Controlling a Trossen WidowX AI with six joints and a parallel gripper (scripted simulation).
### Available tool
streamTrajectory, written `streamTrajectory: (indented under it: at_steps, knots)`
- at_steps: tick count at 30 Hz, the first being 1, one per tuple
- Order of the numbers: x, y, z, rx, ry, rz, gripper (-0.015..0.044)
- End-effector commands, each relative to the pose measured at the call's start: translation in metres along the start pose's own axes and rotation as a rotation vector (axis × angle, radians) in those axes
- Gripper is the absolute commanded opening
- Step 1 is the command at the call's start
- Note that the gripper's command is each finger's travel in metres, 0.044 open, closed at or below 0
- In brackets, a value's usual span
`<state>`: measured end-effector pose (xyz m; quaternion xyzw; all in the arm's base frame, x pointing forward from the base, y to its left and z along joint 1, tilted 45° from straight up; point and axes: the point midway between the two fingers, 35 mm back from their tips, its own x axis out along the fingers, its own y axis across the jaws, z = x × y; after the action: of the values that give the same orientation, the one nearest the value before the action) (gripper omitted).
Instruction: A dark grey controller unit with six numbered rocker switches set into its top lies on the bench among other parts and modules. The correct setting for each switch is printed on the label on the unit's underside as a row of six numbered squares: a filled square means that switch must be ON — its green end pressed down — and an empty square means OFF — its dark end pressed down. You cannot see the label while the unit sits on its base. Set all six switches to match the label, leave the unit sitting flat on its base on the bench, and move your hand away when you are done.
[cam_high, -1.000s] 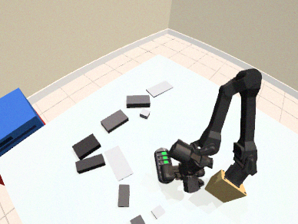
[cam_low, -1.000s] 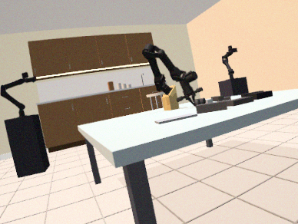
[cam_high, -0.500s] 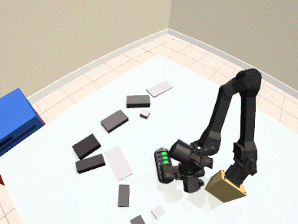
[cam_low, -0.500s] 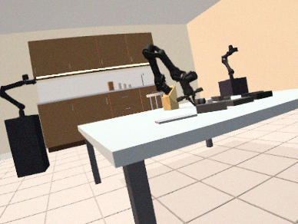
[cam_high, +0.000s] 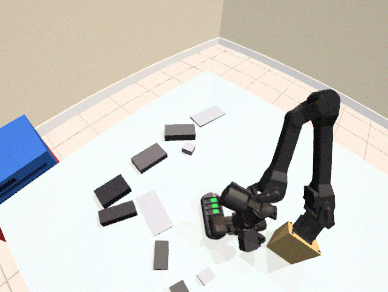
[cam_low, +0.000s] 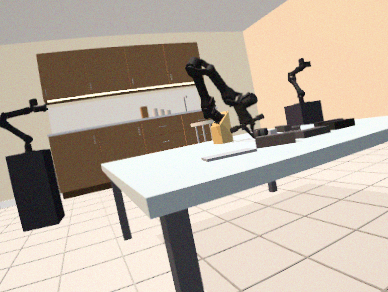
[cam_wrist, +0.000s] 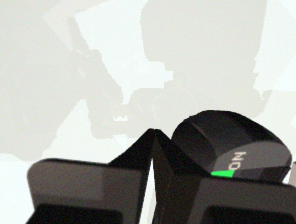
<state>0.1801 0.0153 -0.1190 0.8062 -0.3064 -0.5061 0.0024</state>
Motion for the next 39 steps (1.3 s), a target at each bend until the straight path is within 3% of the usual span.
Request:
streamTrajectory:
  at_steps: [1, 9, 39]
  knots:
    - [-0.005, -0.001, -0.001, 0.001, 0.005, -0.001, 0.0000]
    - [-0.058, -0.002, -0.003, 0.015, -0.006, -0.032, 0.0000]
    - [-0.022, 0.005, -0.002, 0.021, -0.006, -0.032, 0.0000]
